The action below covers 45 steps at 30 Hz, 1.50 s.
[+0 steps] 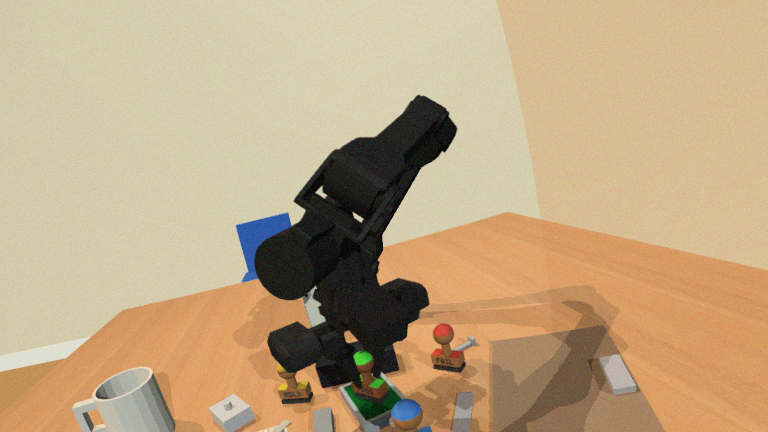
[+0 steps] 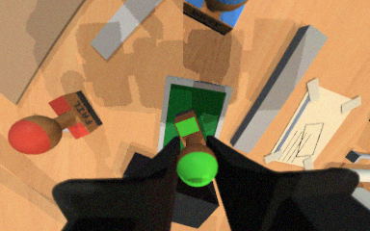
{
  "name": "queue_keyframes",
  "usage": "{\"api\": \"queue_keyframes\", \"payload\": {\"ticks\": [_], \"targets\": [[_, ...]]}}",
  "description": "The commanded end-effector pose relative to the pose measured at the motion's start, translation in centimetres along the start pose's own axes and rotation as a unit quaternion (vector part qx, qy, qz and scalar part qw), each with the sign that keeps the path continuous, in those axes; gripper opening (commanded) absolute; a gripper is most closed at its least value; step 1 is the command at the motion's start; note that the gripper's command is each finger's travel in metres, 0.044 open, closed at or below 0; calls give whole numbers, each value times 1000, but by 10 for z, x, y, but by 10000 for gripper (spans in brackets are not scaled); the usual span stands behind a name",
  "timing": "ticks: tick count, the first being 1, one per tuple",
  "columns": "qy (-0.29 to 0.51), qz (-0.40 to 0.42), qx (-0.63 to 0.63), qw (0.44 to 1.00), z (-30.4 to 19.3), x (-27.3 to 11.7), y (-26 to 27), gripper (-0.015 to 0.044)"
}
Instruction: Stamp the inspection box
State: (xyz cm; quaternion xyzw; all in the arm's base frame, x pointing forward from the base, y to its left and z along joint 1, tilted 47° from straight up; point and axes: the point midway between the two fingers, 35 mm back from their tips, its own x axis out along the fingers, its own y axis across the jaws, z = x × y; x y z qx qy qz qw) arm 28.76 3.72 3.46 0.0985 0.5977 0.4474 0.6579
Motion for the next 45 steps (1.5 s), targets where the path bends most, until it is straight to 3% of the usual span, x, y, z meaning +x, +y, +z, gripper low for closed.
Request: {"api": "queue_keyframes", "payload": {"ticks": [1,20,45], "targets": [[-2,1,-1,1000,1,0,1,0],[-2,1,-1,1000,1,-9,0,0],[-1,0,0,1000,1,-49,0,0]]}}
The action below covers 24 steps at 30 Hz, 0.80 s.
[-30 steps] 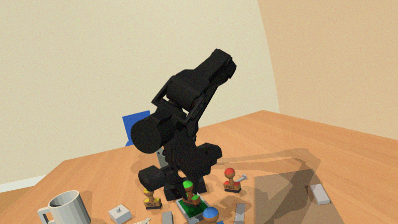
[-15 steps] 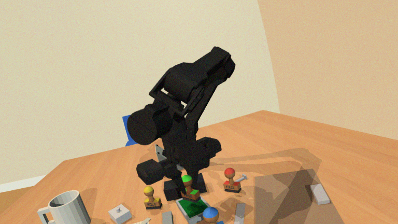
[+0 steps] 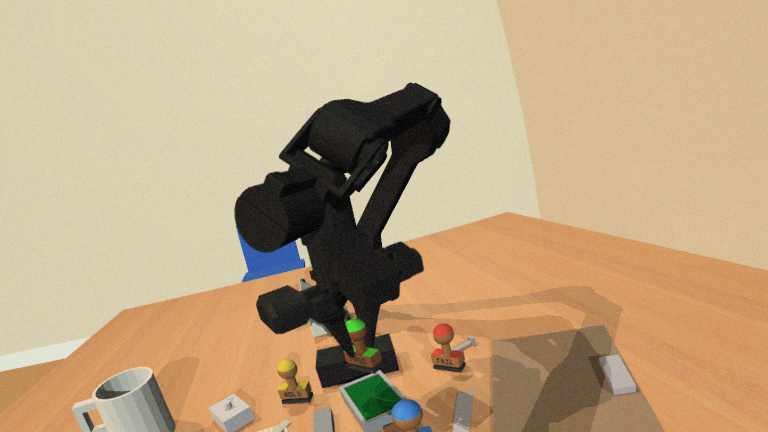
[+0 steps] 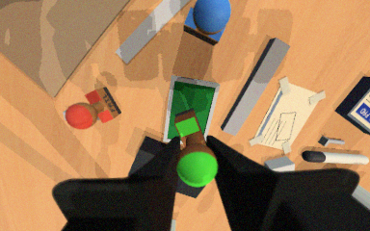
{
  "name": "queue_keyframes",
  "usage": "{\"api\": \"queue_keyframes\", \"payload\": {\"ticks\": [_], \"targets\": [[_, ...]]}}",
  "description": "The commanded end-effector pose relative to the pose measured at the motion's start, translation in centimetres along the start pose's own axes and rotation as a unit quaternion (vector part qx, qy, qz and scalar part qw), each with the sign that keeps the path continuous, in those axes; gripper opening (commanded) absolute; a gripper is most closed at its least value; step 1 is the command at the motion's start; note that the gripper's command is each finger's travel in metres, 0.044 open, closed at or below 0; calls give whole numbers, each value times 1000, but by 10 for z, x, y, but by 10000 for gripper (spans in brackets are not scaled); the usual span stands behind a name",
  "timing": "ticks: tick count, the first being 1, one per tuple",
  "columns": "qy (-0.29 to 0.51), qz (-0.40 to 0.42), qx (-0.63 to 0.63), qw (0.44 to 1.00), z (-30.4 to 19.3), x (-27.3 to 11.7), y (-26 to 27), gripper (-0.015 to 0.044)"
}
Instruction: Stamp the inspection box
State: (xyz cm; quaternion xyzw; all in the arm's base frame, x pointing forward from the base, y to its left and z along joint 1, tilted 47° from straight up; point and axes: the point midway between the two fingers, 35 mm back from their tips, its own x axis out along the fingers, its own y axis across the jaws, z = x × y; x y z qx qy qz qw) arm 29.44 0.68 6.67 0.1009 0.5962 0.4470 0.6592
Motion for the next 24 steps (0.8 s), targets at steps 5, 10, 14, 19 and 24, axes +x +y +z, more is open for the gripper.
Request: {"api": "queue_keyframes", "payload": {"ticks": [5,10,14,19,24], "targets": [[2,-1,0,1000,-1,-11,-1,0],[2,-2,21,1000,-1,-14,-23,0],[2,-3,41,999,-2,-15,-43,0],[2,-4,65,998,-6,-17,-68,0],[2,-5,90,996,-11,-17,-93,0]]}}
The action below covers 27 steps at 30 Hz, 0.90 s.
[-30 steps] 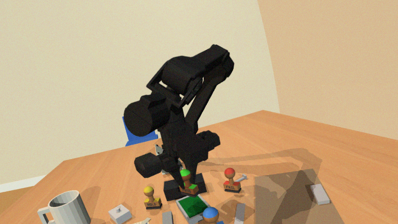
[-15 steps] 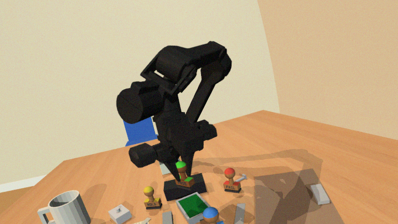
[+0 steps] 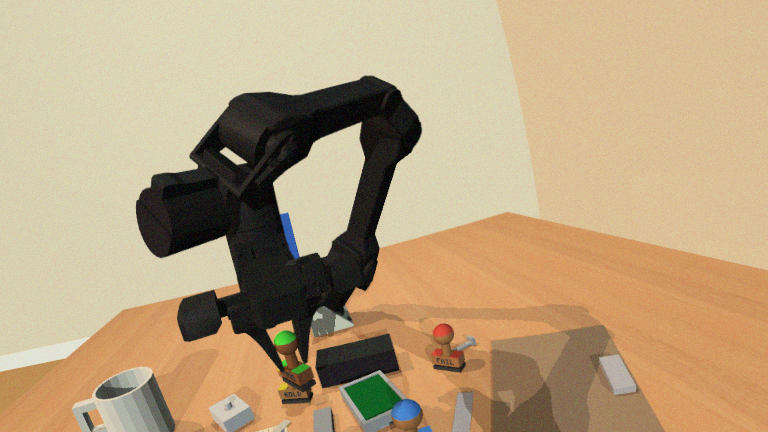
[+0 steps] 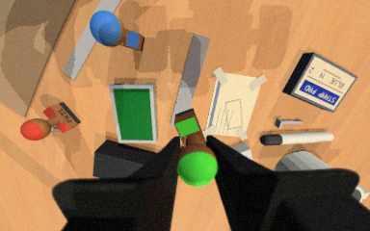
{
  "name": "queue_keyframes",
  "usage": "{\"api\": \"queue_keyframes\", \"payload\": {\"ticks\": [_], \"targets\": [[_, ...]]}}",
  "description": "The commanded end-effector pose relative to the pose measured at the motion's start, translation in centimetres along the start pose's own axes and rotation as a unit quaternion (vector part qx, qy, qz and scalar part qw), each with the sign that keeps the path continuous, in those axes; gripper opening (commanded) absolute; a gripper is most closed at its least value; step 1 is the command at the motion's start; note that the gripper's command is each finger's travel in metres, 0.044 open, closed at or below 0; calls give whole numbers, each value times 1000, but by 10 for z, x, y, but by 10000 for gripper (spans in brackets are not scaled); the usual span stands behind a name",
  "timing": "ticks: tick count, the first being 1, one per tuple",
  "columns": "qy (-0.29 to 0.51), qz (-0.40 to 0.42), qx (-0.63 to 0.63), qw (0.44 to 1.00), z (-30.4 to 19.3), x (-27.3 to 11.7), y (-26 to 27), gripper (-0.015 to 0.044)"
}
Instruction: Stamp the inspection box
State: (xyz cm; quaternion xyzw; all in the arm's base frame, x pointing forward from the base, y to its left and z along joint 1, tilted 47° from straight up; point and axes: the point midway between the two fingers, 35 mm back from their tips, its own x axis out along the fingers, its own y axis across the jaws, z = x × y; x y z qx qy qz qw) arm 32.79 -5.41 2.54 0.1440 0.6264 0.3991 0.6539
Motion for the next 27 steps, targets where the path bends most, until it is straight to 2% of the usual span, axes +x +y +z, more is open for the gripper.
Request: {"api": "queue_keyframes", "payload": {"ticks": [1,12,27], "targets": [[3,1,24,1000,-4,1,-20,0],[3,2,74,997,-14,6,-74,0],[3,2,74,997,-14,13,-75,0]]}}
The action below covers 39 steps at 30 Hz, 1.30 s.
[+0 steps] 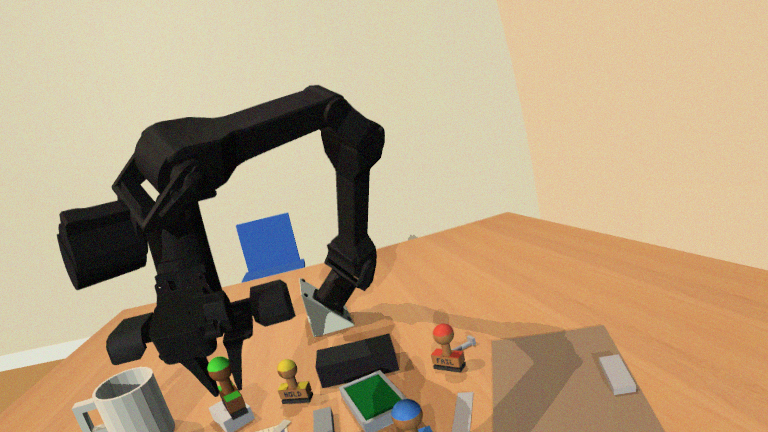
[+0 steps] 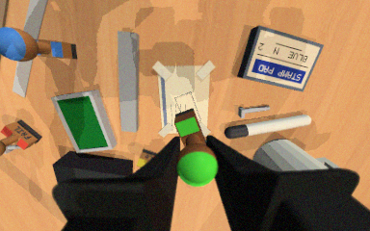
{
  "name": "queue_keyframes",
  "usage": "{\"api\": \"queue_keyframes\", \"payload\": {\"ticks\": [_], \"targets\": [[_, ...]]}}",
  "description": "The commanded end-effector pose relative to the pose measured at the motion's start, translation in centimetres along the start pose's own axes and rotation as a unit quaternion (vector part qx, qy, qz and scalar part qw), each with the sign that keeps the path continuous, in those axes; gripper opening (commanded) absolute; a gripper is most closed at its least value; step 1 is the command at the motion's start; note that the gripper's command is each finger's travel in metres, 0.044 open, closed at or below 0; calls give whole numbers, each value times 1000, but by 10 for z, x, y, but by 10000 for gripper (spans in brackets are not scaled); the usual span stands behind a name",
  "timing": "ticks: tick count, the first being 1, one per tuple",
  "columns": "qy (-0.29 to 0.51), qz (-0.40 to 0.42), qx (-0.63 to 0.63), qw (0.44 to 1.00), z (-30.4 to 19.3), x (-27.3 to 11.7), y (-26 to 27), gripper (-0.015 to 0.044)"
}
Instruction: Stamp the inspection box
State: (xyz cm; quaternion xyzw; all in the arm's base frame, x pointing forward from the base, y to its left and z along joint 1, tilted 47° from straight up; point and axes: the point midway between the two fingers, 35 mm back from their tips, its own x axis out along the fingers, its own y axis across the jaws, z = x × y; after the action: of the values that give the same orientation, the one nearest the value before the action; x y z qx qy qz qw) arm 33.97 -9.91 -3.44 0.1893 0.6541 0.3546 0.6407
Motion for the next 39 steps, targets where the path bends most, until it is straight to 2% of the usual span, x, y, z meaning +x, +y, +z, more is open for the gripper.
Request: {"api": "queue_keyframes", "payload": {"ticks": [1,39], "targets": [[1,1,4,1000,-1,4,-1,0],[1,1,2,1000,0,29,-1,0]]}}
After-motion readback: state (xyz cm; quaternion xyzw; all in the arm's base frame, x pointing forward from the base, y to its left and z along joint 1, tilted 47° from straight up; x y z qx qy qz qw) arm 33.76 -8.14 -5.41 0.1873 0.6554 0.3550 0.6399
